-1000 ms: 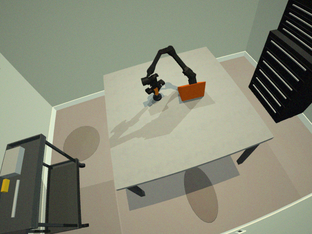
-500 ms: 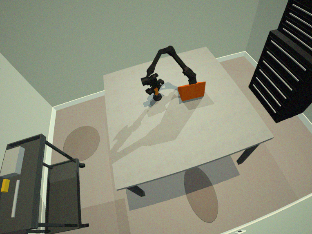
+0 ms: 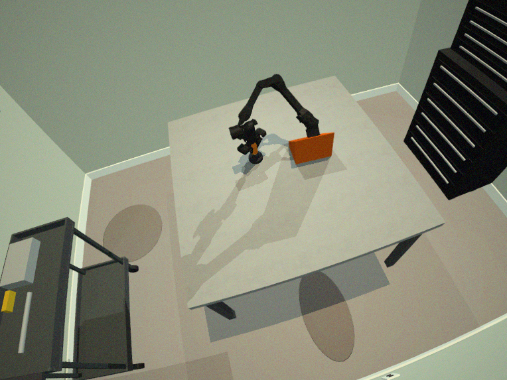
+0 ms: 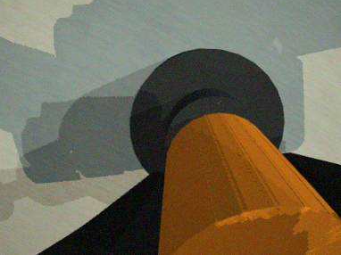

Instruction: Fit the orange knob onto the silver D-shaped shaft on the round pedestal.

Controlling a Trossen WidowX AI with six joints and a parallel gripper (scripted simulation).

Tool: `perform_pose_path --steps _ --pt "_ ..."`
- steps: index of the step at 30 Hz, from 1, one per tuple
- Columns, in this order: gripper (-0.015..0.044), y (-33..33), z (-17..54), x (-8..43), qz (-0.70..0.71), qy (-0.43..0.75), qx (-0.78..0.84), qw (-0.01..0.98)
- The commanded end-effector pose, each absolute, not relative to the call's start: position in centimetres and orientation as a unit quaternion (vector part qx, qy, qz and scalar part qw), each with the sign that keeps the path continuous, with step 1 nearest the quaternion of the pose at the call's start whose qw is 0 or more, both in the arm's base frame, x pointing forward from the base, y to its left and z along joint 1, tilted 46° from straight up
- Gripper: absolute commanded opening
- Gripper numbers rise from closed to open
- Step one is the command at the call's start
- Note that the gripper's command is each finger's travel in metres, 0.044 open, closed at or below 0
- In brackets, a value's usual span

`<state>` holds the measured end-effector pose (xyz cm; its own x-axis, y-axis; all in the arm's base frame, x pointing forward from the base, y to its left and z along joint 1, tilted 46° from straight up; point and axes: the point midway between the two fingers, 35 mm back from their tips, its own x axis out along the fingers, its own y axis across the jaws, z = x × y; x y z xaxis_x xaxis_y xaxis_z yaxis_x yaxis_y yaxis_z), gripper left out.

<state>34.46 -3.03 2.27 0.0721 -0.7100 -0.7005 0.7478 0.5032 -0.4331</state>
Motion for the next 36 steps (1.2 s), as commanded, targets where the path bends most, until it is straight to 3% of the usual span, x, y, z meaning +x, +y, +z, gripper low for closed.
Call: perform_pose_path --steps 1,36 --pt "0.0000 -3.07 2.50 34.53 -0.497 0.465 0.018 0.733" --pt "0.0000 -2.98 2.24 34.45 -0.445 0.514 -0.059 0.730"
